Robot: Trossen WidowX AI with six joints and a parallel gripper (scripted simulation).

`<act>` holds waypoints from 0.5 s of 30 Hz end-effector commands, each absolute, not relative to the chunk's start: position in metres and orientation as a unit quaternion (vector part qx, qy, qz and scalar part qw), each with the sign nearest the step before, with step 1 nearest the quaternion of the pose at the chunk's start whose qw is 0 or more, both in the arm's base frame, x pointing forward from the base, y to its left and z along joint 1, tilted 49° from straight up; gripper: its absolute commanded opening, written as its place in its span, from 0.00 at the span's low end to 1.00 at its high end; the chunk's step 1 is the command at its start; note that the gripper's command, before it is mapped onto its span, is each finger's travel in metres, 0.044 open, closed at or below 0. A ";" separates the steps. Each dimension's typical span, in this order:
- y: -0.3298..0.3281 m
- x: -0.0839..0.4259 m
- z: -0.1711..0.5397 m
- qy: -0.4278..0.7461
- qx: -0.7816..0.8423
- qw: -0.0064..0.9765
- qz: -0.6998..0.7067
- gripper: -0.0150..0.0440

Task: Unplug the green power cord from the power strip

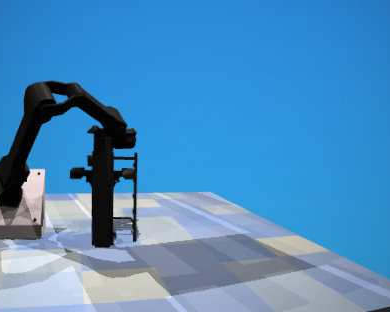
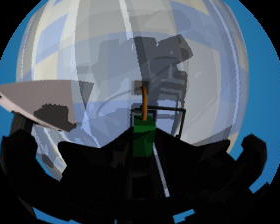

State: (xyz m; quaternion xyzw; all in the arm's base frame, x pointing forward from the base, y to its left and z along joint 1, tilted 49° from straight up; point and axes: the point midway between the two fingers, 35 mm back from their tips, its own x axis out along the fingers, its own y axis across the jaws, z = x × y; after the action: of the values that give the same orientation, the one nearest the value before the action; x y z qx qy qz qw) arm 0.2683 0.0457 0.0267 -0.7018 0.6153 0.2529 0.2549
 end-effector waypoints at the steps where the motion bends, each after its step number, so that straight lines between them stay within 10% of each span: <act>1: 0.047 0.268 0.026 0.615 -0.702 0.255 0.253 0.25; 15: 0.061 0.269 0.012 0.614 -0.702 0.256 0.254 0.25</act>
State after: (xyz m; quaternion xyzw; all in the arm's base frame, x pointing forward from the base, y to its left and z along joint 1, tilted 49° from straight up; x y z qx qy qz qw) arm 0.2692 0.0459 0.0244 -0.7044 0.6203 0.2410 0.2470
